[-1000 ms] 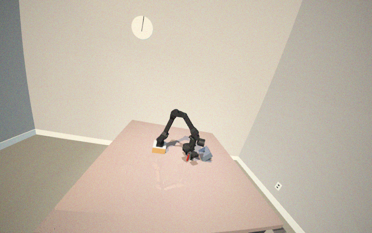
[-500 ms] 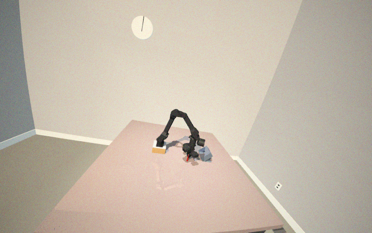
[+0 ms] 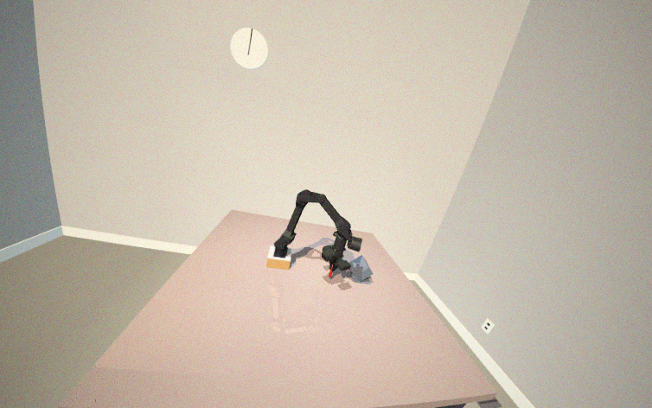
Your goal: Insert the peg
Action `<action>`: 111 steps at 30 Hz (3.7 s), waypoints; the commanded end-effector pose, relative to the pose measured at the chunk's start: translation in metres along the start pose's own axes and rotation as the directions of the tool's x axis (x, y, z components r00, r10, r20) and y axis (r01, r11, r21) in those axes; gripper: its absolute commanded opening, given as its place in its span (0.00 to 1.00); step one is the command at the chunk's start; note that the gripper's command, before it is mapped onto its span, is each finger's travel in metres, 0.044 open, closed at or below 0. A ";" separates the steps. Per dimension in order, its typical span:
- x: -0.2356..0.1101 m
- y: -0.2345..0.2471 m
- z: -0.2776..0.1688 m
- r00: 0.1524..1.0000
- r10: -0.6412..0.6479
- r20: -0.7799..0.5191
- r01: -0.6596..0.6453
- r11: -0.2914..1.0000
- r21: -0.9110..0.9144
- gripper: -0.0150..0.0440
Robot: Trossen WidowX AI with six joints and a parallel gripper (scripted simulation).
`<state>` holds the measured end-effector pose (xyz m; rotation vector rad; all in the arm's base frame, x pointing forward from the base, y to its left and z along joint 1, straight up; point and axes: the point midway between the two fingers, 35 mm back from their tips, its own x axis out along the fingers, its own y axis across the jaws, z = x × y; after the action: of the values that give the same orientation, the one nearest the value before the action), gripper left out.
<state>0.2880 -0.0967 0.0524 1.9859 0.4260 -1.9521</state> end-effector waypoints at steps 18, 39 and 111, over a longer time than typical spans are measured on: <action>-0.045 0.000 -0.006 0.999 0.027 -0.042 -0.027 1.000 0.014 0.25; -0.046 -0.006 -0.026 0.978 0.118 -0.171 -0.109 0.992 0.059 0.25; -0.064 -0.039 -0.086 0.764 0.283 -0.580 -0.190 0.958 0.217 0.25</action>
<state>0.3454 -0.0263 0.1206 2.5936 0.1483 -1.1814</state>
